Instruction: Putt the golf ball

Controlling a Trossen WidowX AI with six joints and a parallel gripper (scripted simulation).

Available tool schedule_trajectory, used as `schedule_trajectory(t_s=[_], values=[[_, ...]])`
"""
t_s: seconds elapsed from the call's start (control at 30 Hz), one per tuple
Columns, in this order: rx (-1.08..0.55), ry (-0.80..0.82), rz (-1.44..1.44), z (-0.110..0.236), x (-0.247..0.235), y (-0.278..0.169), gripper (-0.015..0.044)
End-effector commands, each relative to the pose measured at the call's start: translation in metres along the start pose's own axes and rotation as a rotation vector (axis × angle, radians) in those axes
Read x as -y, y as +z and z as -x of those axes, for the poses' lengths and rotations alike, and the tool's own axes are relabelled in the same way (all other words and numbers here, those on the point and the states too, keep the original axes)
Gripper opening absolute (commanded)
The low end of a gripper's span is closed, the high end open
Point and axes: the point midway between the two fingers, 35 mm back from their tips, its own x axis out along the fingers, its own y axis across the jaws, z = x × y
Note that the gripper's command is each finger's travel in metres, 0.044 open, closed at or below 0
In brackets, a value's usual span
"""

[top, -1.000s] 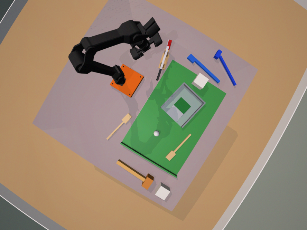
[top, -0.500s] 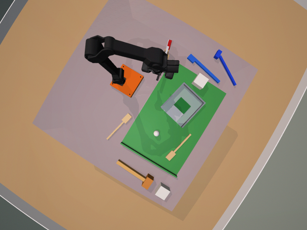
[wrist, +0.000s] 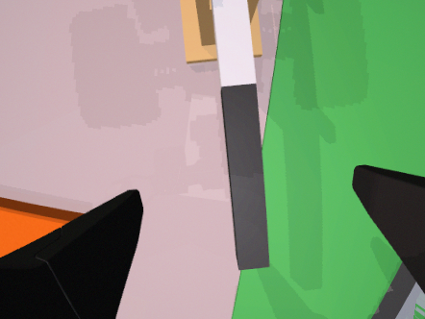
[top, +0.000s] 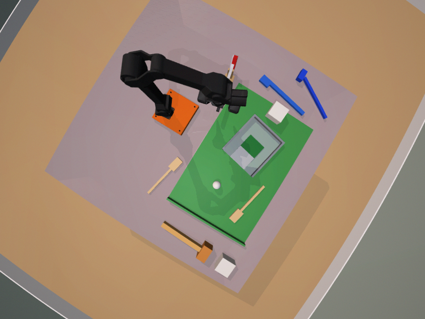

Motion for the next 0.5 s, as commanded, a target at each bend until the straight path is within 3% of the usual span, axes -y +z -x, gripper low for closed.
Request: schedule_trajectory(t_s=[0.0, 0.47], values=[[0.005, 0.001, -0.004, -0.013, 0.000, -0.003, 0.0440], [0.005, 0.001, -0.004, -0.031, 0.000, -0.008, 0.0440]])
